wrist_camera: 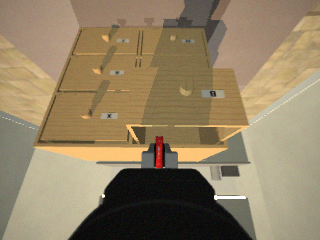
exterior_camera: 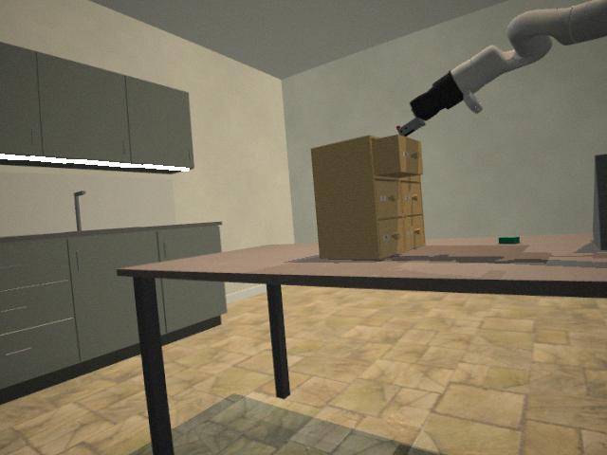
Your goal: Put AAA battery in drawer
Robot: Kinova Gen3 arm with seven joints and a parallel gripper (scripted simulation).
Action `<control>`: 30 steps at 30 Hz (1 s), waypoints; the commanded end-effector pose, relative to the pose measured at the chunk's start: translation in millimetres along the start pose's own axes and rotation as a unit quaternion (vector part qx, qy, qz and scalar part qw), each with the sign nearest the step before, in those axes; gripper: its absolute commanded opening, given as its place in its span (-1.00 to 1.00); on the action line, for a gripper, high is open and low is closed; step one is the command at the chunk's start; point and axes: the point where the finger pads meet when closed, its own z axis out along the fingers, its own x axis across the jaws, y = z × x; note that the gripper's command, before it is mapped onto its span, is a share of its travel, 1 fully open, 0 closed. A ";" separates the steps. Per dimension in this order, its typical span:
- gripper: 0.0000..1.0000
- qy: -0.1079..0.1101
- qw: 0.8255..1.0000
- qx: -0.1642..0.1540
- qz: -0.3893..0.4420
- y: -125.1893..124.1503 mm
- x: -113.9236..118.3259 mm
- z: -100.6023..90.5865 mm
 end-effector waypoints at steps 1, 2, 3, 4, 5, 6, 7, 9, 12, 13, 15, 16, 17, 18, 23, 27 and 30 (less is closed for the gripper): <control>-0.51 0.003 1.000 -0.004 0.000 4.2 2.6 0.3; -0.51 0.003 1.000 -0.004 0.000 4.2 2.6 0.3; -0.51 0.003 1.000 -0.004 0.000 4.2 2.6 0.3; -0.51 0.003 1.000 -0.004 0.000 4.2 2.6 0.3; -0.51 0.003 1.000 -0.004 0.000 4.2 2.6 0.3; -0.51 0.003 1.000 -0.004 0.000 4.2 2.6 0.3; -0.51 0.003 1.000 -0.004 0.000 4.2 2.6 0.3; -0.51 0.003 1.000 -0.004 0.000 4.2 2.6 0.3; -0.51 0.004 1.000 -0.004 0.001 5.0 3.7 0.3; -0.51 0.004 1.000 -0.005 0.001 6.1 5.1 0.3; -0.51 0.004 1.000 -0.005 0.001 8.2 7.3 -0.2; -0.51 0.004 1.000 -0.005 0.001 9.5 8.7 -0.4; -0.51 0.004 1.000 -0.005 0.001 9.5 8.7 -0.4; -0.51 0.004 1.000 -0.005 0.001 9.5 8.7 -0.4; -0.51 0.004 1.000 -0.005 0.001 13.8 13.3 -1.3; -0.51 0.003 1.000 -0.004 0.000 12.9 11.9 -1.4; -0.51 0.003 1.000 -0.004 0.000 12.8 11.8 -1.4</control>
